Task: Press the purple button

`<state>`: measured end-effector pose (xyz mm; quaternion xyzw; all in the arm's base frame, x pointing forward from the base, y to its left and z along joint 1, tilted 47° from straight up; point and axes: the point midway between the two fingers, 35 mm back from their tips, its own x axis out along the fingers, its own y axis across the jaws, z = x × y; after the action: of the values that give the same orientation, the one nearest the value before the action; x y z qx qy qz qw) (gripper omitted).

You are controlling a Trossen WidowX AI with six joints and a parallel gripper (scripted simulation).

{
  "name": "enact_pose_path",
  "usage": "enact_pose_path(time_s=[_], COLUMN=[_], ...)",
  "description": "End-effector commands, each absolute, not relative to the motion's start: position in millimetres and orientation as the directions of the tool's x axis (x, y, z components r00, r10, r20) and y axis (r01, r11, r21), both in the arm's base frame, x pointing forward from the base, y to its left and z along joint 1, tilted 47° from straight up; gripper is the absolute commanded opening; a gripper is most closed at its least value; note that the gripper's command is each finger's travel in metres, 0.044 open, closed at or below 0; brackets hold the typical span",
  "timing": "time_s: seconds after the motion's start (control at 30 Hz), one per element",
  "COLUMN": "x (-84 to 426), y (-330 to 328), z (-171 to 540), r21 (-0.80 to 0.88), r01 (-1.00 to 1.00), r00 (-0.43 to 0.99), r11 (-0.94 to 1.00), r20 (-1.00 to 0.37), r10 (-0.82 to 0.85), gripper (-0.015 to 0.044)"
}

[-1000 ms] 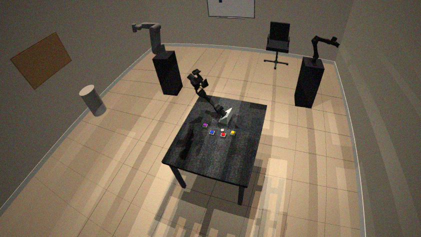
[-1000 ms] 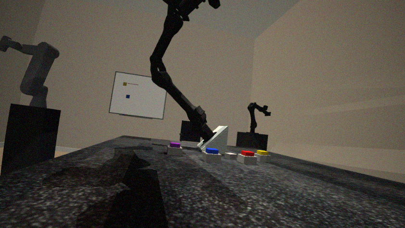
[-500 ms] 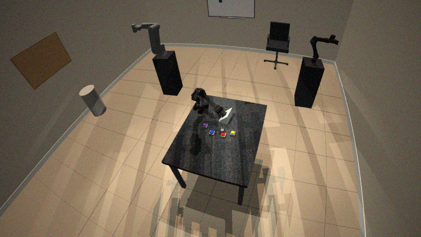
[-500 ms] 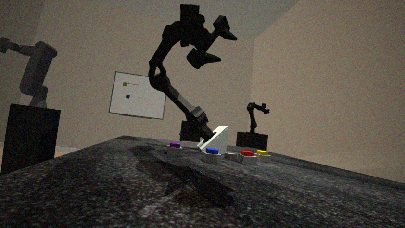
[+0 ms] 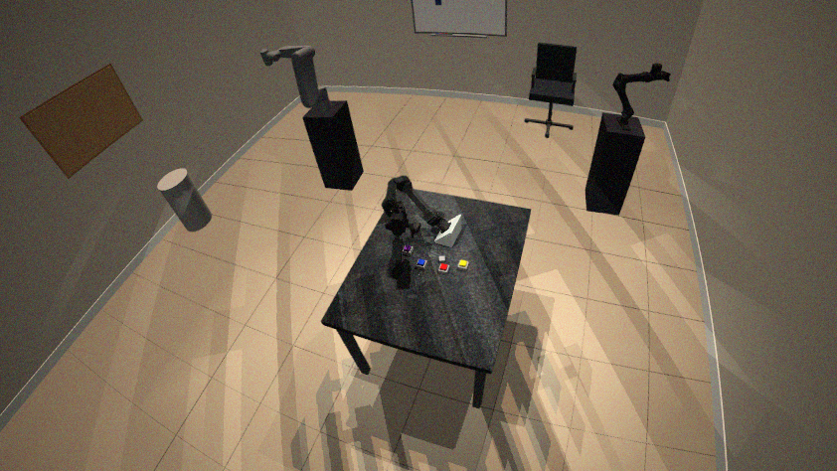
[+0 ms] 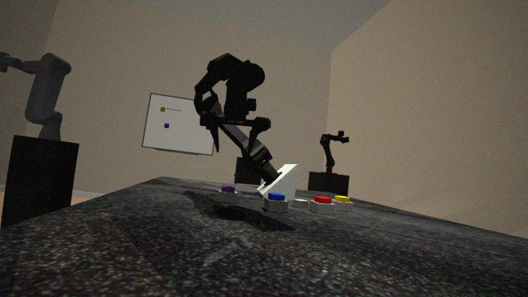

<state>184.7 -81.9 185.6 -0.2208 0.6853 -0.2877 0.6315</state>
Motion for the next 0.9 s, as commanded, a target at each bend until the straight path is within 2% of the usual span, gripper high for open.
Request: enact_pose_path(time_s=[0.0,0.23,0.47,0.87], x=[180,172,171,171], y=[-84,-126,-127,-130], z=[186,144,143,140], r21=[-0.684,-0.723,-0.725,-0.724], r01=[0.036,0.080,0.081,0.081], r00=[-0.118,-0.167,-0.169,-0.169], r11=[0.729,0.686,0.684,0.685], r20=[-0.727,-0.688,-0.686,-0.687], r10=[-0.676,-0.706,-0.707,-0.707], gripper=[0.0400,0.0216,0.0032,0.0020])
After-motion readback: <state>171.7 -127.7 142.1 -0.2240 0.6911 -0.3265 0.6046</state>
